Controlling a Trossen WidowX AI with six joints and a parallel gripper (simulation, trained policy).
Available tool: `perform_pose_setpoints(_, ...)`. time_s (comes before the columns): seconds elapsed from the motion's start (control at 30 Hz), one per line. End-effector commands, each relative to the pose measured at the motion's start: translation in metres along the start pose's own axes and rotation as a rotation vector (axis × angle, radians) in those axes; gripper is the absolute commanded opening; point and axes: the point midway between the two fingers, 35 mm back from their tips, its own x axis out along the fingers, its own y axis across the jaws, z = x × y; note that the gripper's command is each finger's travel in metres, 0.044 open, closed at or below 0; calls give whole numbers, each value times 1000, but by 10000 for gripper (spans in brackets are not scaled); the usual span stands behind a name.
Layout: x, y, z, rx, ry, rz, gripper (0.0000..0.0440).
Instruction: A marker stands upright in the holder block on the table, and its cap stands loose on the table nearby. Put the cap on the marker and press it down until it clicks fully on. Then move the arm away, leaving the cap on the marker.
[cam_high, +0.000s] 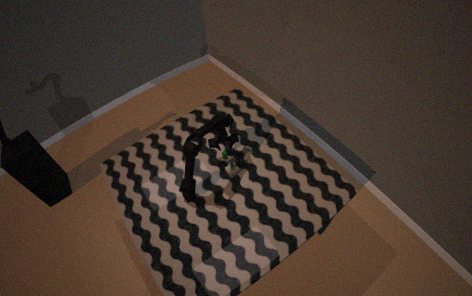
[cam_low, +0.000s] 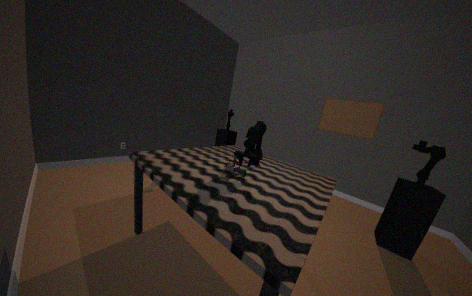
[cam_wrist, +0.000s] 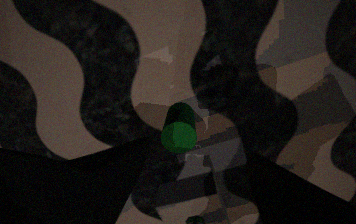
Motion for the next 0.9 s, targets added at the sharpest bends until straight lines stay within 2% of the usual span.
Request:
perform_pose_setpoints(0.0, 8, 3, 0, -12, -2, 46, 313)
perform_pose_setpoints(0.4, 27, 11, -1, -56, -24, 151, 296)
perform_pose_setpoints(0.87, 59, 17, -2, -133, -21, 198, 253)
